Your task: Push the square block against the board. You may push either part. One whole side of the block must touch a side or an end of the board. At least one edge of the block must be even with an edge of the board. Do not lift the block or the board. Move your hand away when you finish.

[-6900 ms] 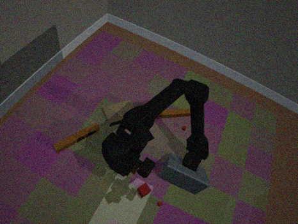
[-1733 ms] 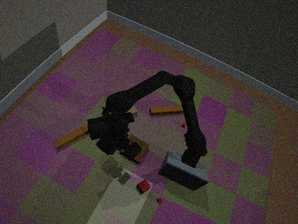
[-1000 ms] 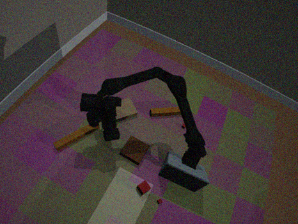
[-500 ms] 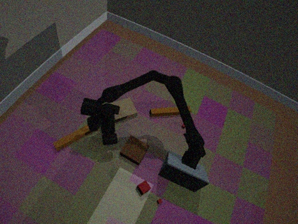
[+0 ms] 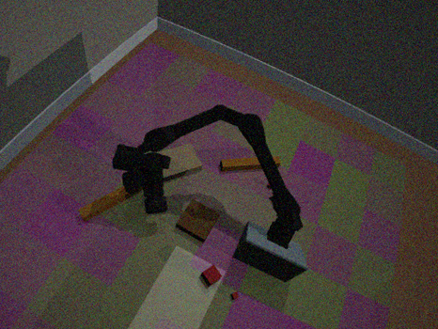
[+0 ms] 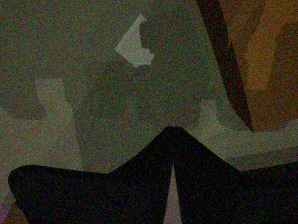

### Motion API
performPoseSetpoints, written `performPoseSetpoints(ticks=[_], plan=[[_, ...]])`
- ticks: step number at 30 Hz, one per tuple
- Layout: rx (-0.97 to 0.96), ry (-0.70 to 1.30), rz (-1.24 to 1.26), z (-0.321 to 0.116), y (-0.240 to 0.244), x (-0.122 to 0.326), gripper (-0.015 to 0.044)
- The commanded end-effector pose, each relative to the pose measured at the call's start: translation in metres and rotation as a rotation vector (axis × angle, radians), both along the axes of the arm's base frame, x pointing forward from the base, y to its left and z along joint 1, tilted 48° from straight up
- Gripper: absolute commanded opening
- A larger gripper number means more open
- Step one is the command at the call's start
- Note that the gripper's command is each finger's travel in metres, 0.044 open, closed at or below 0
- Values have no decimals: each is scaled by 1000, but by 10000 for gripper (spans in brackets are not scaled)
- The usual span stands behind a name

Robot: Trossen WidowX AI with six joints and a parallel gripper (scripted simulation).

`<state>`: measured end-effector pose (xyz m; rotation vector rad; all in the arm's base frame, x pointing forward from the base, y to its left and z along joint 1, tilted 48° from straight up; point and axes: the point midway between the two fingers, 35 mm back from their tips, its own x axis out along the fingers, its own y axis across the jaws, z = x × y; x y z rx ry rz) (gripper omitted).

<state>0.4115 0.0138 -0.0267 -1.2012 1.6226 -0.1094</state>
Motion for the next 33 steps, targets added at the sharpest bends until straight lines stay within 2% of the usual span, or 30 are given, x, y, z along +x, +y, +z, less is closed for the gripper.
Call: performPoseSetpoints(ticks=[1,26,33], plan=[[-2,-10,2,0,4,7,0],[0,-12,2,-13,21,36,0],[0,-11,2,-11,18,32,0]])
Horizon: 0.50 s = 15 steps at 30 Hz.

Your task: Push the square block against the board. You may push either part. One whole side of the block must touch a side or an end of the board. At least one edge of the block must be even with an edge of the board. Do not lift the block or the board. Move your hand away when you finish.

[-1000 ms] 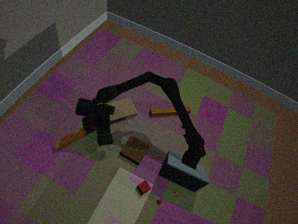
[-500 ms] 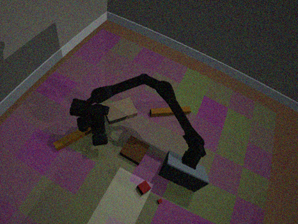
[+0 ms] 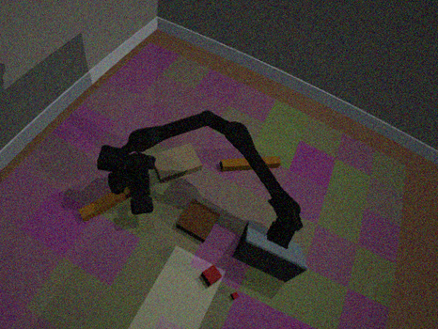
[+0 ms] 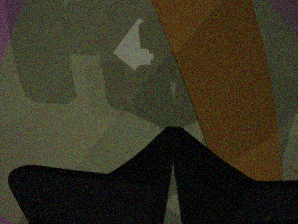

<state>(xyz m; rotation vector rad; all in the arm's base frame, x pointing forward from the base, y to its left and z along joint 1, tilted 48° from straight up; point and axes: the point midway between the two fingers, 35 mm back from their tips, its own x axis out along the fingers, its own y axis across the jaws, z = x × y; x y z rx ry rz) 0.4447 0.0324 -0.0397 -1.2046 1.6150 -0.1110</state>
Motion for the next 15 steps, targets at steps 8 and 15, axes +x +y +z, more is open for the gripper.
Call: performPoseSetpoints(ticks=[8,15], plan=[[1,-5,-2,7,-7,-11,0],[0,-4,-2,11,-12,-19,0]])
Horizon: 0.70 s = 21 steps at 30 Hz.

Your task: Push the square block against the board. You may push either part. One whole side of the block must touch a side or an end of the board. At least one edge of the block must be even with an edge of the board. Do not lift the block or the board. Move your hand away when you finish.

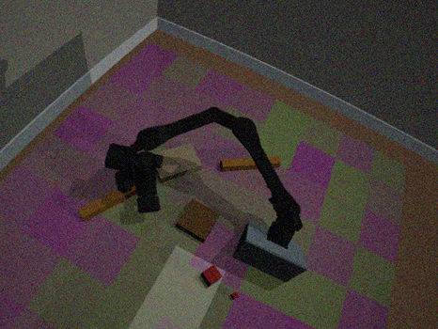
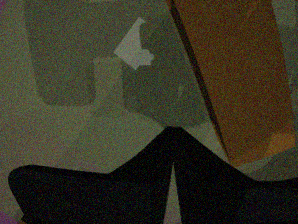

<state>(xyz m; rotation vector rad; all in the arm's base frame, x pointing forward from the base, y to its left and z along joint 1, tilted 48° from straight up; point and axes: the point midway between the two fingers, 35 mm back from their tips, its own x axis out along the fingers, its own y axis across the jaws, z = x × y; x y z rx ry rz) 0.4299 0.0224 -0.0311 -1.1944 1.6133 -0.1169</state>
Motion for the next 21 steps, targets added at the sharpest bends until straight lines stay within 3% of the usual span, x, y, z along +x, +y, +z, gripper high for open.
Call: performPoseSetpoints(ticks=[1,15,21], plan=[[-3,3,5,3,-3,-6,0],[-4,4,5,10,-13,-22,0],[-1,4,5,44,31,-23,0]])
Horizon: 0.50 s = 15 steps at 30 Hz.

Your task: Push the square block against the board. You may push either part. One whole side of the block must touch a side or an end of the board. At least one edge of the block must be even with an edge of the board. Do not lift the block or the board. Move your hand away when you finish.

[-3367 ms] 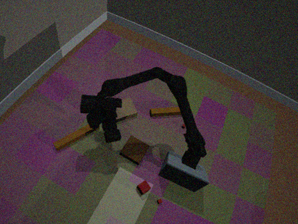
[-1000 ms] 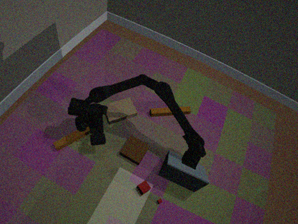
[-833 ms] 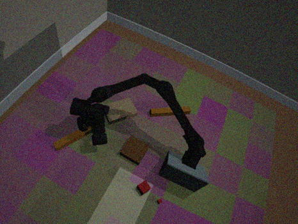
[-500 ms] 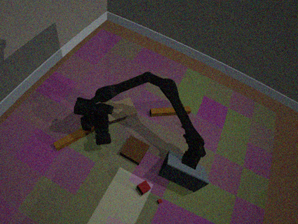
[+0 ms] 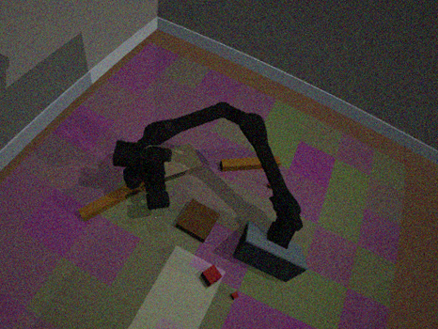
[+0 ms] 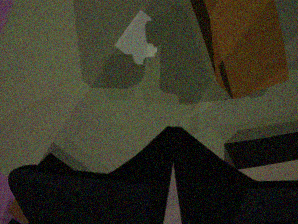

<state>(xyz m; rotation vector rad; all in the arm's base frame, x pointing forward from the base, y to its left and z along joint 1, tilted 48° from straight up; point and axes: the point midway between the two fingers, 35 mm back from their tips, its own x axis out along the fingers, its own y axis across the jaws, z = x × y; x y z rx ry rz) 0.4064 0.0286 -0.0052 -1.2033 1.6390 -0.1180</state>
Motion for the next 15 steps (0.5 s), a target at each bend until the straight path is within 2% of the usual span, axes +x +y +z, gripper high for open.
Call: performPoseSetpoints(ticks=[1,8,15], plan=[[11,-19,12,18,25,0,0],[12,-32,14,14,28,-5,0],[51,-140,-91,-1,54,-59,0]])
